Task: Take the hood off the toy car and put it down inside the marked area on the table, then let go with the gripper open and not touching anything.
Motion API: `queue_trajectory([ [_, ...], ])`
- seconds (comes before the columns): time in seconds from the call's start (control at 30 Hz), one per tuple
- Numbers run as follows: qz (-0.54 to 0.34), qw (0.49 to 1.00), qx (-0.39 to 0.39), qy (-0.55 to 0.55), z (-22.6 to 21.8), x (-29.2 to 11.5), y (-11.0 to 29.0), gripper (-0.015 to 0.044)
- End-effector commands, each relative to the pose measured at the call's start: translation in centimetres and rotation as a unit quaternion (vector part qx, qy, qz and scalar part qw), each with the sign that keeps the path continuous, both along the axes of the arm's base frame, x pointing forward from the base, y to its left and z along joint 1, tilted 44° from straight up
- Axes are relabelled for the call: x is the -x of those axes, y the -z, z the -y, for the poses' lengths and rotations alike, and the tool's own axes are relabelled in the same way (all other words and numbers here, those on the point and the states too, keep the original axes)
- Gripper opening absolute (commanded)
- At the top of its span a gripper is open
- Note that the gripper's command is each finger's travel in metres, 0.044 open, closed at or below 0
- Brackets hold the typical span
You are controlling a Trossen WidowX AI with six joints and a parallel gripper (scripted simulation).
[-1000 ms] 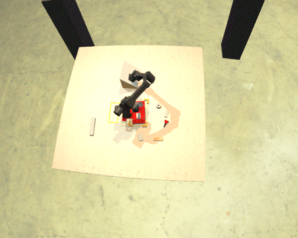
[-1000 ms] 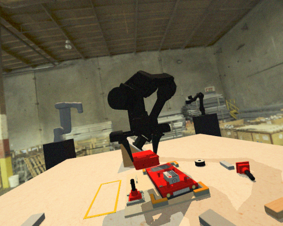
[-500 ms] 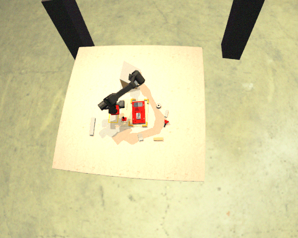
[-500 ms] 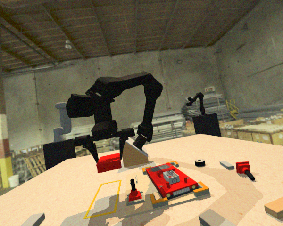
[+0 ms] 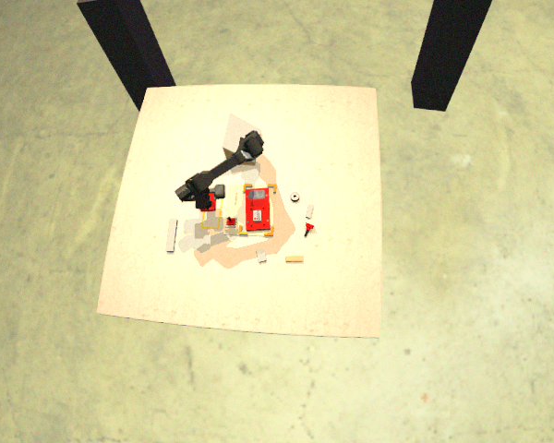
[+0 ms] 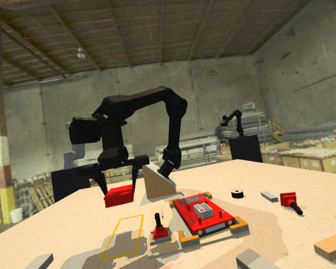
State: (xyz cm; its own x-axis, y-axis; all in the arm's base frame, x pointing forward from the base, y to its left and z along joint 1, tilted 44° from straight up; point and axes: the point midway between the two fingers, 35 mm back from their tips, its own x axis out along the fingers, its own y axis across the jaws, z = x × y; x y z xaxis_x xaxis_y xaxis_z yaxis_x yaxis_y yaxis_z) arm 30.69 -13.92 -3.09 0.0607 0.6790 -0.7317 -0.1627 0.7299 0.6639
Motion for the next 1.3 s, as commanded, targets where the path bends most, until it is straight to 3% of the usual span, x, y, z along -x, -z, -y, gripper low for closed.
queue_trajectory([
  [0.0,-0.002,1.000,0.001,-0.002,-0.2,0.1,0.5,0.0000],
  [1.27,-0.001,1.000,0.001,-0.002,-2.7,-0.3,3.3,0.0000],
])
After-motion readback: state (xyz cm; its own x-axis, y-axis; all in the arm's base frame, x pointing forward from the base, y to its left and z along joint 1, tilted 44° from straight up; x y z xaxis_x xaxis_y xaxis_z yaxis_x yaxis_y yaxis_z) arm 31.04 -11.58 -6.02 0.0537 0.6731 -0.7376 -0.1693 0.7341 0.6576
